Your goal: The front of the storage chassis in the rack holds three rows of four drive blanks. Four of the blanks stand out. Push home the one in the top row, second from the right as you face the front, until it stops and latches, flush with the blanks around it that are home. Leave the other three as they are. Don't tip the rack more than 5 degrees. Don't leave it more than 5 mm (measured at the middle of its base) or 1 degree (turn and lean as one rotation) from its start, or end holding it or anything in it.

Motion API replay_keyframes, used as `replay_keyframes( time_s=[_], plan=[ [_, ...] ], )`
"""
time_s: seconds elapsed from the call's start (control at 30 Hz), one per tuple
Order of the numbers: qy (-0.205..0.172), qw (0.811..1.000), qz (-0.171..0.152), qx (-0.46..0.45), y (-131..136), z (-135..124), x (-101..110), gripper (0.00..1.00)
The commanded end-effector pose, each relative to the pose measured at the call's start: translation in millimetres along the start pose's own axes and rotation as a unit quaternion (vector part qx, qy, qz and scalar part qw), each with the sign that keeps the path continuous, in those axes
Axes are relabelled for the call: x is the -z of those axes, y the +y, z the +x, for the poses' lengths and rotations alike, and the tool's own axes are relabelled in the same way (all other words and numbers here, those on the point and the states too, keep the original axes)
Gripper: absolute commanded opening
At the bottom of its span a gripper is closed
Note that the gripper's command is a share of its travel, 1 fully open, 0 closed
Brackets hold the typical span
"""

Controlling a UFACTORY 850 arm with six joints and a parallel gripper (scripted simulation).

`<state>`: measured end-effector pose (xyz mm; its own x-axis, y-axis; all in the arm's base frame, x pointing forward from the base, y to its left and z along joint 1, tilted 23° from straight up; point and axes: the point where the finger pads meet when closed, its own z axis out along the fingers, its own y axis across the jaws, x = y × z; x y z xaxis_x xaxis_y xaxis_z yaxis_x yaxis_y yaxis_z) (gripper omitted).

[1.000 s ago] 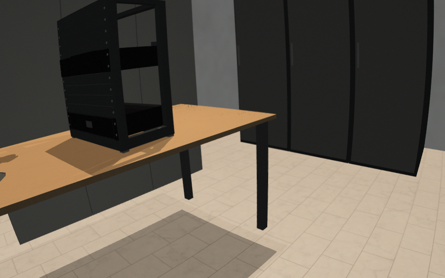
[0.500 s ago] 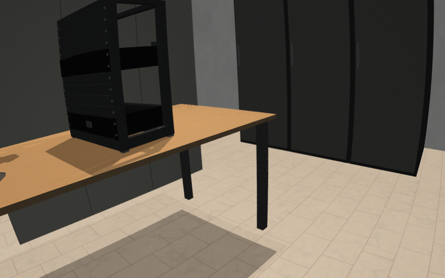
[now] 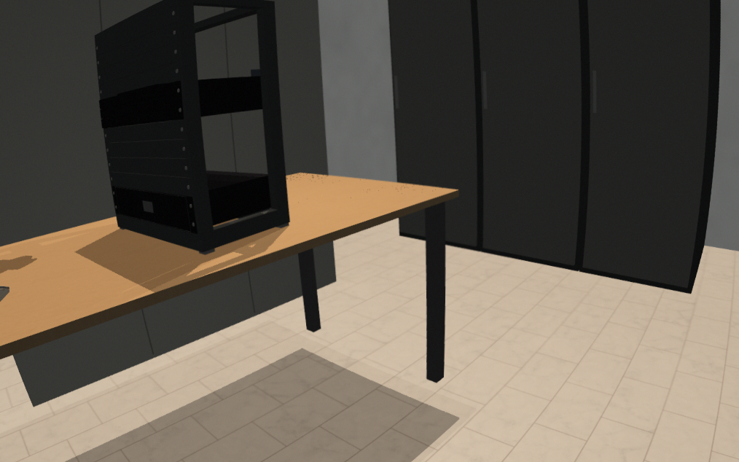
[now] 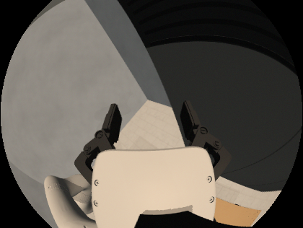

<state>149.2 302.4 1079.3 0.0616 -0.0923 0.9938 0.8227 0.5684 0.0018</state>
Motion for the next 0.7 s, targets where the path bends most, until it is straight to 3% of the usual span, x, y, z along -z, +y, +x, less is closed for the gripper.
replay_keyframes(
  time_s=[0.0, 0.3, 0.67],
  plan=[
    [0.020, 1.000, -0.020, 0.000, 11, 7, 8, 1.00],
    [0.050, 0.997, -0.051, -0.002, 29, 16, 23, 1.00],
    [0.110, 0.988, -0.112, -0.006, 62, 32, 58, 1.00]
  ],
)
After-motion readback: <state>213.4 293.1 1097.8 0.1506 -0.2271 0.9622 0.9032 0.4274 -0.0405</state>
